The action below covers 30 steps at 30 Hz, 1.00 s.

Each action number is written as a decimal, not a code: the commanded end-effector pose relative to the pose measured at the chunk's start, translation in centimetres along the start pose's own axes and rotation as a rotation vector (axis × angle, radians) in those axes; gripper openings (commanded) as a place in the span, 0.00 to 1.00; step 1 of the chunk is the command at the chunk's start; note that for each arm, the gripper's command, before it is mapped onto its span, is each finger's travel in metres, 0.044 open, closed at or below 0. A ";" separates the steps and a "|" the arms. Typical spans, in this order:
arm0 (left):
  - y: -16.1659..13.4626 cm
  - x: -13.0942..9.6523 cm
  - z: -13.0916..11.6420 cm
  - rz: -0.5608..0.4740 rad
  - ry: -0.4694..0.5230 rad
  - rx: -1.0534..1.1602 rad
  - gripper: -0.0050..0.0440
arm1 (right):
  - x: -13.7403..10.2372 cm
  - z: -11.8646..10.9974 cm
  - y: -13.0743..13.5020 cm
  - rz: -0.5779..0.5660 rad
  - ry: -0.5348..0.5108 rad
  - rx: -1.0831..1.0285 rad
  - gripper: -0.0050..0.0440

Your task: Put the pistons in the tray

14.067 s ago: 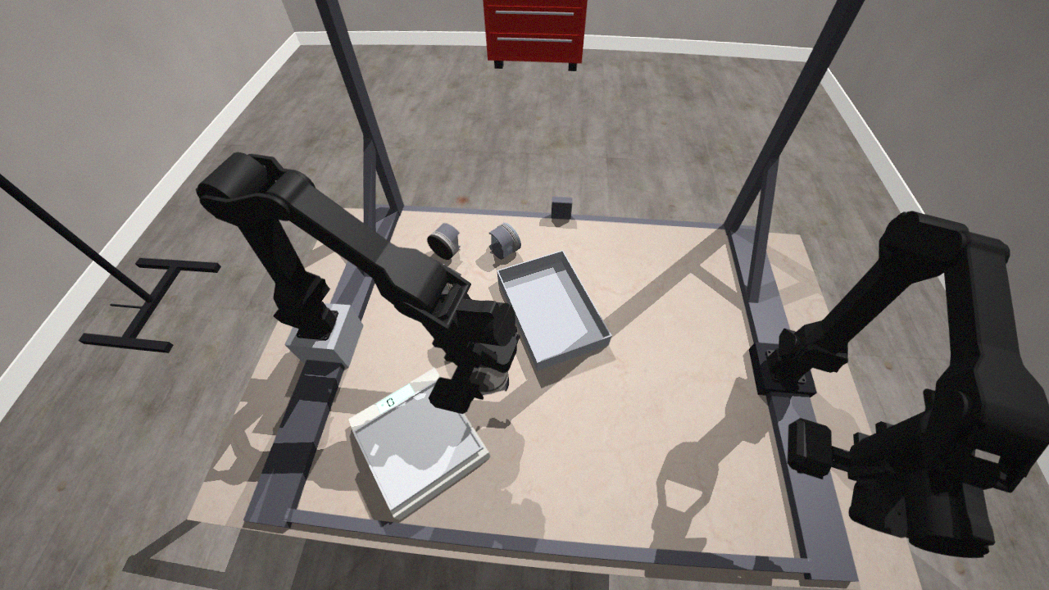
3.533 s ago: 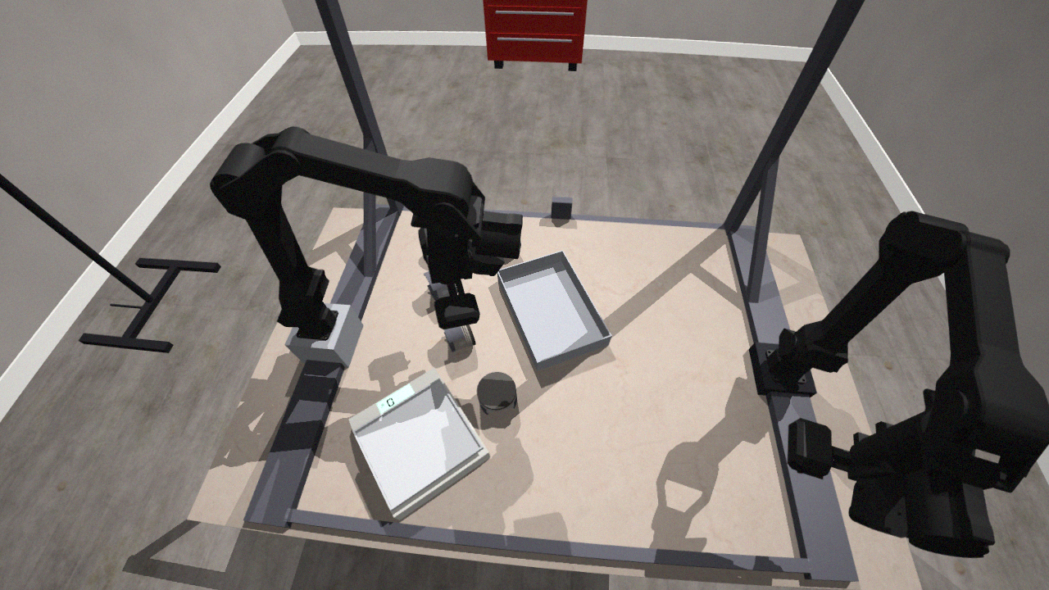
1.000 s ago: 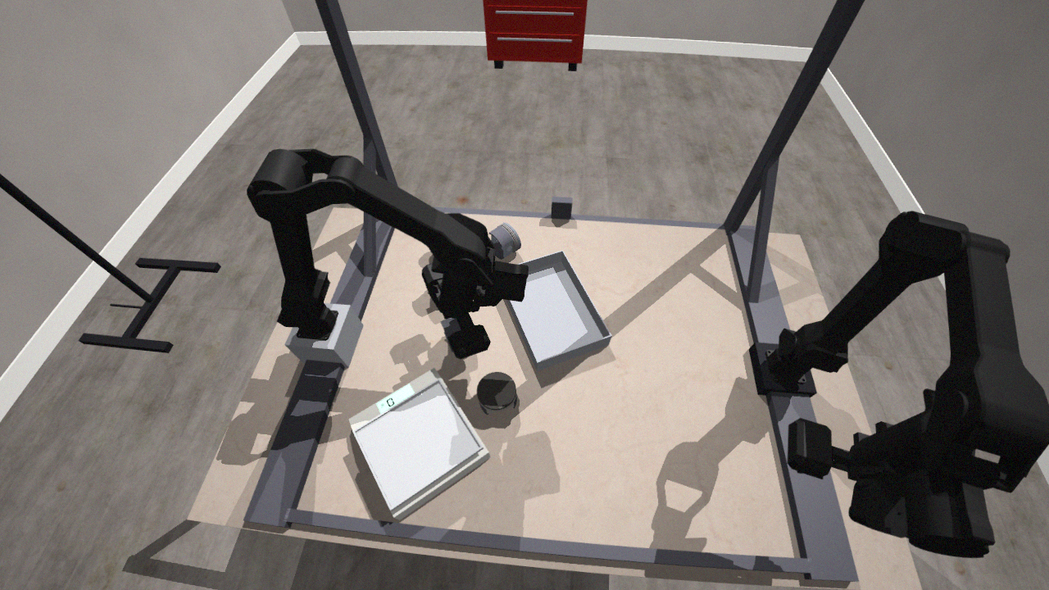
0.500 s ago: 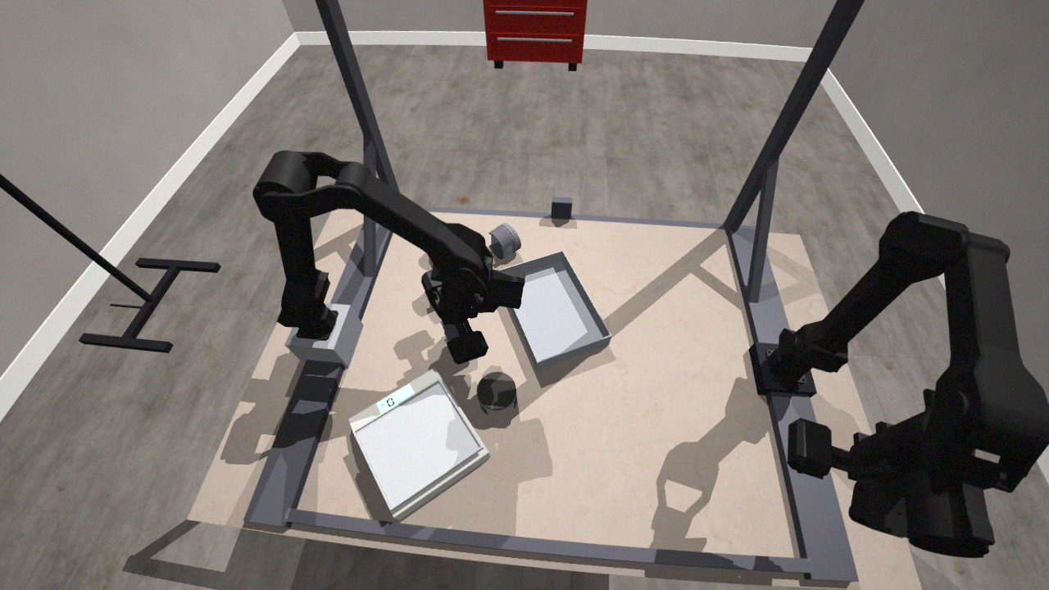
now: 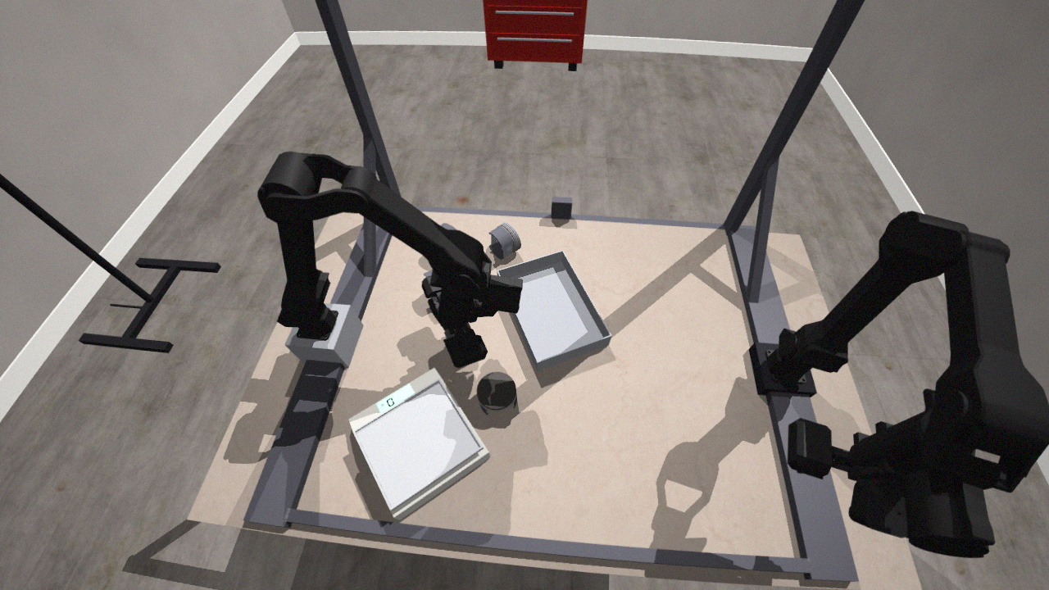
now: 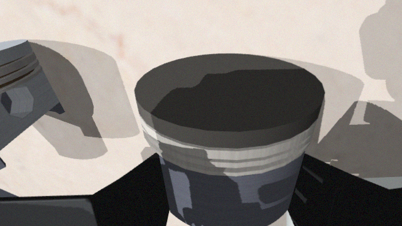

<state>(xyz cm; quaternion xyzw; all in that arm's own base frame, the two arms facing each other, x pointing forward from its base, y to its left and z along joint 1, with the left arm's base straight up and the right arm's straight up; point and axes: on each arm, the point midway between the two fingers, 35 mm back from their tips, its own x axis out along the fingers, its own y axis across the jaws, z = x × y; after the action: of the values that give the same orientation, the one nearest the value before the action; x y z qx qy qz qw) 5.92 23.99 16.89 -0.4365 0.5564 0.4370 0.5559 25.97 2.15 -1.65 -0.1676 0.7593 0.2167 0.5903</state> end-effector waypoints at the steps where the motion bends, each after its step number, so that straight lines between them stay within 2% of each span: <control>1: 0.0 -0.5 0.4 -0.001 -0.018 0.002 0.92 | -0.4 0.3 0.0 -0.010 -0.019 -0.003 0.43; 24: 0.0 -0.5 0.4 -0.001 -0.018 0.002 0.92 | -0.3 0.1 0.1 -0.006 -0.009 -0.002 0.43; 26: 0.0 -0.5 0.4 -0.001 -0.018 0.002 0.92 | -1.4 0.4 0.0 -0.019 -0.034 -0.003 0.43; 30: 0.0 -0.5 0.4 -0.001 -0.018 0.002 0.92 | -1.9 0.4 0.0 -0.020 -0.036 -0.003 0.43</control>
<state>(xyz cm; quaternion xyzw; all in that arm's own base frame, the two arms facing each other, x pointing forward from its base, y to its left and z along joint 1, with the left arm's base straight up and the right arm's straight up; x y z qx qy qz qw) 5.92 23.99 16.89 -0.4365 0.5564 0.4370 0.5559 25.64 2.13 -1.54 -0.1661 0.7639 0.2172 0.5846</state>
